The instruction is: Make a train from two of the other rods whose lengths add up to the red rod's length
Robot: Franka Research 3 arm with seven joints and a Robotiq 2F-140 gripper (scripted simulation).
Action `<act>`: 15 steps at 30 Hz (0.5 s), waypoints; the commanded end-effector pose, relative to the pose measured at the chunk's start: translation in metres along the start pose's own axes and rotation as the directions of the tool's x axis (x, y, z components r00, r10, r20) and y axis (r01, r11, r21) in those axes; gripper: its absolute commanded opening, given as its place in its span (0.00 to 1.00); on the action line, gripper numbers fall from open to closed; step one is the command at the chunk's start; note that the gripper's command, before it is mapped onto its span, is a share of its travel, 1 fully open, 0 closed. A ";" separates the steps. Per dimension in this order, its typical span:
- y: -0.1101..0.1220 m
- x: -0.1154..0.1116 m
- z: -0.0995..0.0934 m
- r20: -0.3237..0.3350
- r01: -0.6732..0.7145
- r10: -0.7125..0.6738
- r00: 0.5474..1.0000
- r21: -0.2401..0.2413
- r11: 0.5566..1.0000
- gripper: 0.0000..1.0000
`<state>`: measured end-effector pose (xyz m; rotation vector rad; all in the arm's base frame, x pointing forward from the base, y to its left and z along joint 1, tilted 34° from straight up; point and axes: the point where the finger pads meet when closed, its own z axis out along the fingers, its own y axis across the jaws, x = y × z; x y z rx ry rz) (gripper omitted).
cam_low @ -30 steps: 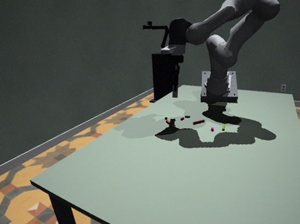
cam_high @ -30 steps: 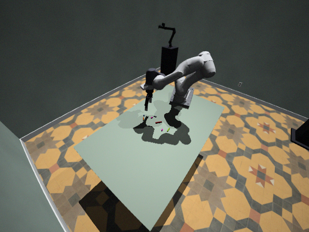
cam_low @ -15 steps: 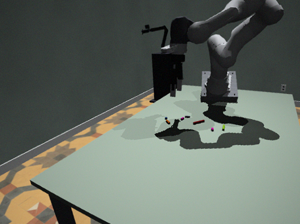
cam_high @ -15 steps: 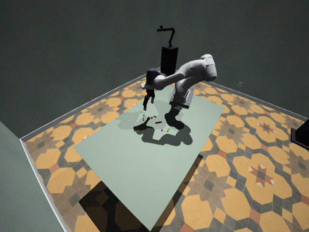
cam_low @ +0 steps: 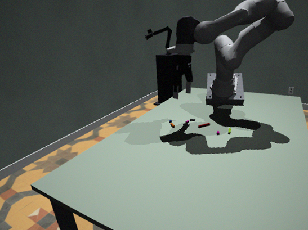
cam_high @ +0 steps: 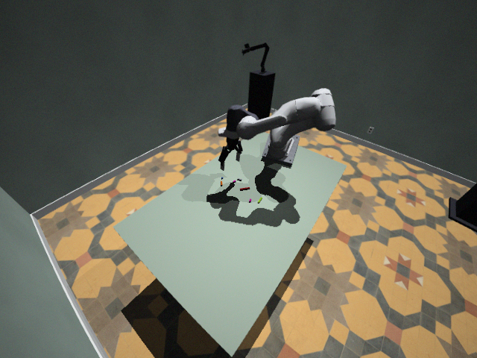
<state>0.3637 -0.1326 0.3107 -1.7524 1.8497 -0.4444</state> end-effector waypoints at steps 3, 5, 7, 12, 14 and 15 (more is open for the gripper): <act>-0.001 -0.008 -0.001 0.005 -0.198 0.198 0.980 -0.007 0.980 1.00; -0.002 -0.010 -0.001 0.005 -0.229 0.229 0.973 -0.007 0.973 1.00; -0.002 -0.011 -0.001 0.005 -0.259 0.260 0.966 -0.007 0.966 1.00; -0.003 -0.014 -0.002 0.004 -0.335 0.335 0.942 -0.007 0.942 1.00; -0.004 -0.015 -0.002 0.004 -0.350 0.350 0.937 -0.007 0.937 1.00; -0.004 -0.015 -0.002 0.004 -0.350 0.350 0.937 -0.007 0.937 1.00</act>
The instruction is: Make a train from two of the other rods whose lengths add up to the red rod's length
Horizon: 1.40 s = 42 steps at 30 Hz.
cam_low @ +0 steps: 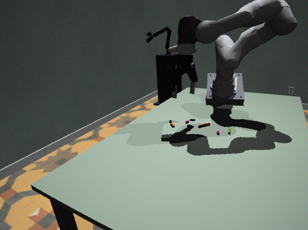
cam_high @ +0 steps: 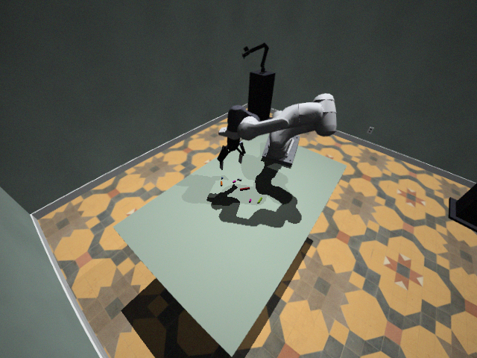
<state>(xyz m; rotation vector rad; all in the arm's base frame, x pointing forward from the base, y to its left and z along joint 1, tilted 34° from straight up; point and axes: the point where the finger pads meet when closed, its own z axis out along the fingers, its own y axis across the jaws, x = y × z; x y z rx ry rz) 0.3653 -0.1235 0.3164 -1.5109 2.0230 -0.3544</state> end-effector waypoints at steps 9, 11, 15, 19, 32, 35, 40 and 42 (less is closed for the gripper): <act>0.001 -0.013 0.000 0.003 -0.289 0.289 0.957 -0.008 0.957 1.00; 0.001 -0.014 0.000 0.003 -0.319 0.319 0.948 -0.008 0.948 1.00; 0.000 -0.017 0.000 0.002 -0.378 0.378 0.926 -0.008 0.926 1.00; 0.000 -0.019 0.000 0.002 -0.431 0.431 0.902 -0.009 0.902 1.00; 0.000 -0.028 0.002 0.000 -0.604 0.604 0.797 -0.009 0.797 1.00; 0.000 -0.030 0.002 -0.001 -0.637 0.637 0.771 -0.010 0.771 1.00; 0.000 -0.034 0.003 -0.002 -0.694 0.694 0.720 -0.010 0.720 1.00; 0.000 -0.035 0.004 -0.003 -0.716 0.716 0.698 -0.010 0.698 1.00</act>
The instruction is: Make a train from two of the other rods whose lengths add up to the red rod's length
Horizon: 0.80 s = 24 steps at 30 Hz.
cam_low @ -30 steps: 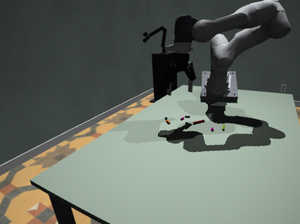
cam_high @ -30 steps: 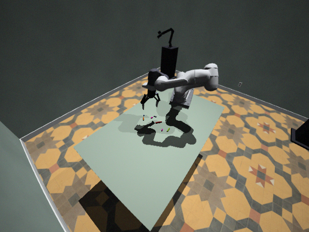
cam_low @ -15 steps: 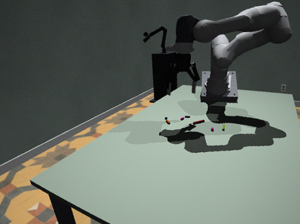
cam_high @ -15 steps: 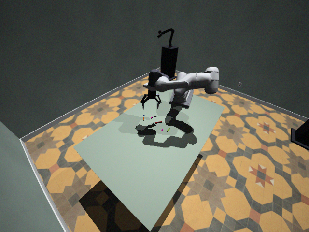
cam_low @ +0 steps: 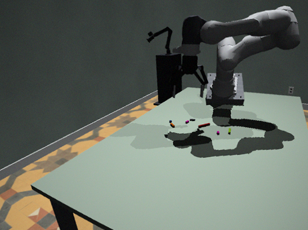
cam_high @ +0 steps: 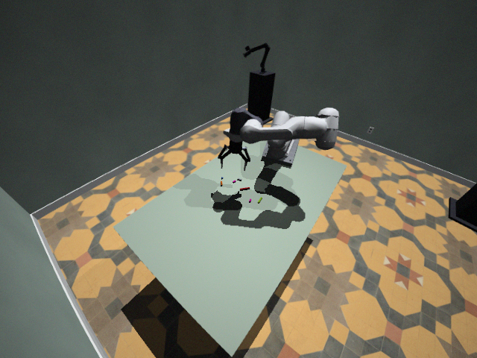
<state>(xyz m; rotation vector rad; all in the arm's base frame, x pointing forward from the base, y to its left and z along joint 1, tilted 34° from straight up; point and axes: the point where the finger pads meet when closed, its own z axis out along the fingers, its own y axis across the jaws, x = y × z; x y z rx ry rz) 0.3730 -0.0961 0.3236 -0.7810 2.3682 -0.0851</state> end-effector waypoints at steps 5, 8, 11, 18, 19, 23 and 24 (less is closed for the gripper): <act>0.006 -0.007 0.002 -0.002 -0.227 0.227 0.974 -0.008 0.974 1.00; 0.007 -0.008 0.003 -0.002 -0.257 0.257 0.966 -0.008 0.966 1.00; 0.009 -0.010 0.004 -0.003 -0.312 0.312 0.950 -0.009 0.950 1.00; 0.012 -0.013 0.006 -0.005 -0.412 0.412 0.911 -0.009 0.911 1.00; 0.012 -0.014 0.007 -0.006 -0.426 0.426 0.905 -0.009 0.905 1.00; 0.014 -0.016 0.008 -0.007 -0.480 0.480 0.877 -0.010 0.877 1.00; 0.014 -0.016 0.009 -0.008 -0.494 0.494 0.870 -0.010 0.870 1.00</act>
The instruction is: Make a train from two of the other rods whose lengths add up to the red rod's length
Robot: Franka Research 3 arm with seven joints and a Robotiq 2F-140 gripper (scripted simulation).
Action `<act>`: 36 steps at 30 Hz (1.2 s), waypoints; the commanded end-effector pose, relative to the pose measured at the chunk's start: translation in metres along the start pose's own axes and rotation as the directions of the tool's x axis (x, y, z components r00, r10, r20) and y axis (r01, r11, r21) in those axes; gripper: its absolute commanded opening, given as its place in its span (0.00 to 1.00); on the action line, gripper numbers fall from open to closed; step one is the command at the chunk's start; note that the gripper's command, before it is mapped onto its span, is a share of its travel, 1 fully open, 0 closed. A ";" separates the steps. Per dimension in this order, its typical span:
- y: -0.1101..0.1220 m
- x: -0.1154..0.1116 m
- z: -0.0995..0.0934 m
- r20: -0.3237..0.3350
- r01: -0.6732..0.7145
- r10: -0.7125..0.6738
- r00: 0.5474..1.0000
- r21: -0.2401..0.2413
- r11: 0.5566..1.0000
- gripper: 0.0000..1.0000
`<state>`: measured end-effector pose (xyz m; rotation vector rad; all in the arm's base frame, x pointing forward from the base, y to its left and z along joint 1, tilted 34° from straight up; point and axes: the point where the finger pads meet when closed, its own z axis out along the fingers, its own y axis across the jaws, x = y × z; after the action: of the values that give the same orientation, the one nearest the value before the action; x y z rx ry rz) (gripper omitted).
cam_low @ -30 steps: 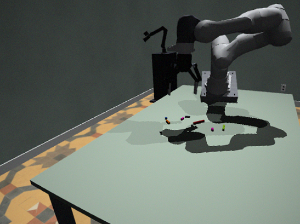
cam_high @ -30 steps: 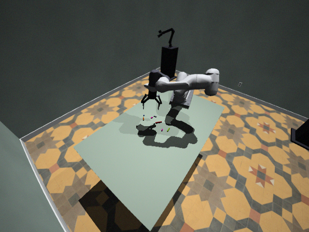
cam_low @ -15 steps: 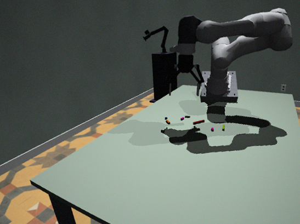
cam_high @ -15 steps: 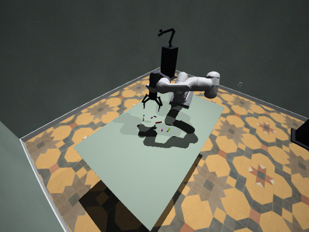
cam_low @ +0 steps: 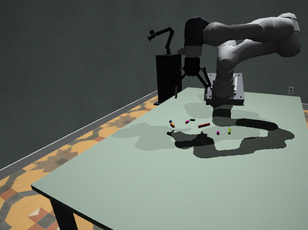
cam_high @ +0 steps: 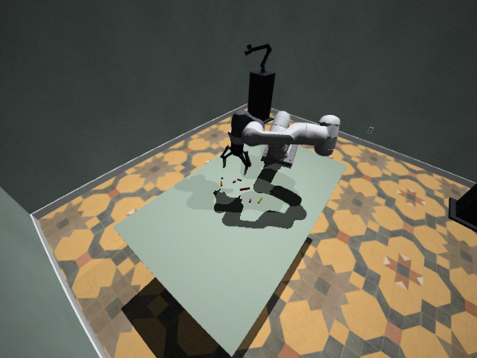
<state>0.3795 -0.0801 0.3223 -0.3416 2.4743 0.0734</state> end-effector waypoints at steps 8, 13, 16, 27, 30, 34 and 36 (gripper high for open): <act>0.009 -0.004 0.005 -0.005 -0.267 0.267 0.964 -0.006 0.964 1.00; 0.012 -0.006 0.007 -0.007 -0.339 0.339 0.941 -0.006 0.941 1.00; 0.013 -0.006 0.009 -0.009 -0.382 0.382 0.924 -0.006 0.924 1.00; 0.019 -0.009 0.014 -0.014 -0.526 0.526 0.850 -0.006 0.850 1.00; 0.020 -0.010 0.016 -0.015 -0.565 0.564 0.825 -0.005 0.825 1.00; 0.022 -0.010 0.019 -0.018 -0.614 0.613 0.790 -0.005 0.790 1.00; 0.022 -0.010 0.019 -0.018 -0.614 0.613 0.790 -0.005 0.790 1.00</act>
<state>0.3914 -0.0572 0.3132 0.3232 2.5134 0.3047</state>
